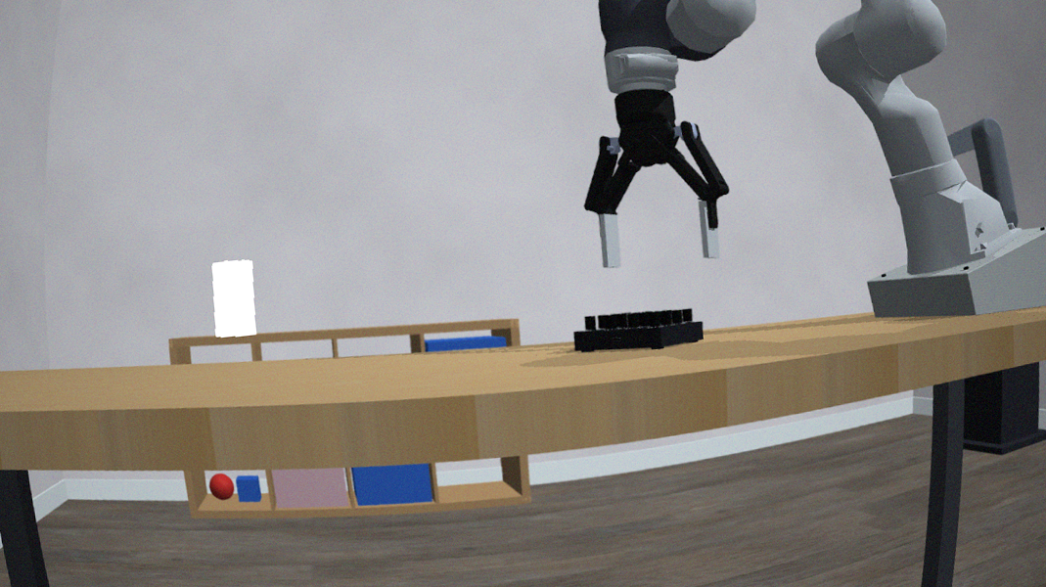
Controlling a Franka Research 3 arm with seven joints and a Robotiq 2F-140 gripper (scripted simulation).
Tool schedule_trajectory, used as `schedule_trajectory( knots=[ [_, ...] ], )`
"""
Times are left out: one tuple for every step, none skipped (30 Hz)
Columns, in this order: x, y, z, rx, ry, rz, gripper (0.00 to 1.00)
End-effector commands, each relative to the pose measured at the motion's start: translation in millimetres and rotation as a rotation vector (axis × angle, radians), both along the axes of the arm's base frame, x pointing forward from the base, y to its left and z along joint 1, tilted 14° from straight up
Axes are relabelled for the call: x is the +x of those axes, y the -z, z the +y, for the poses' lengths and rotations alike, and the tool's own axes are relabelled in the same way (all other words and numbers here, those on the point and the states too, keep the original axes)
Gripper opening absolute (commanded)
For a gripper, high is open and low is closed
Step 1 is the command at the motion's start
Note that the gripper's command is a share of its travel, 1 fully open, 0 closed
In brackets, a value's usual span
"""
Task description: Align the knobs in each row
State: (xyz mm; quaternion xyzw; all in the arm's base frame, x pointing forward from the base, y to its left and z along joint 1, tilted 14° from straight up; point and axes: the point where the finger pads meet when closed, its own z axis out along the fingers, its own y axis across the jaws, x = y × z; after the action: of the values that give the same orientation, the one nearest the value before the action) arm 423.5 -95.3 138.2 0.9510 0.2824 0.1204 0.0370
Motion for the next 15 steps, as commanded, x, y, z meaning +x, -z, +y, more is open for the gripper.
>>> schedule_trajectory(
  knots=[
    [2.1, -0.7, 1.2, 0.028, 0.154, 0.0, 1.0],
    [2.5, -1.0, 1.5, 0.031, 0.169, 0.0, 1.0],
    [2.9, -1.2, 1.8, 0.035, 0.185, 0.0, 1.0],
    [3.4, -1.5, 2.1, 0.039, 0.2, 0.0, 1.0],
    [3.8, -1.7, 2.4, 0.042, 0.215, 0.0, 1.0],
    [4.2, -2.0, 2.7, 0.046, 0.23, -0.001, 1.0],
    [4.7, -2.2, 3.1, 0.05, 0.246, -0.001, 1.0],
    [5.1, -2.4, 3.4, 0.054, 0.261, -0.001, 1.0],
    [5.5, -2.7, 3.7, 0.057, 0.276, -0.001, 1.0],
    [5.9, -2.9, 4.0, 0.061, 0.292, -0.001, 1.0],
    [6.4, -3.1, 4.3, 0.065, 0.307, -0.002, 1.0],
    [6.8, -3.4, 4.7, 0.068, 0.322, -0.002, 1.0],
    [6.8, -3.4, 4.7, 0.068, 0.322, -0.002, 1.0],
    [6.8, -3.4, 4.7, 0.068, 0.322, -0.002, 1.0],
    [7.9, -4.0, 5.6, 0.078, 0.362, -0.002, 1.0]
  ],
)
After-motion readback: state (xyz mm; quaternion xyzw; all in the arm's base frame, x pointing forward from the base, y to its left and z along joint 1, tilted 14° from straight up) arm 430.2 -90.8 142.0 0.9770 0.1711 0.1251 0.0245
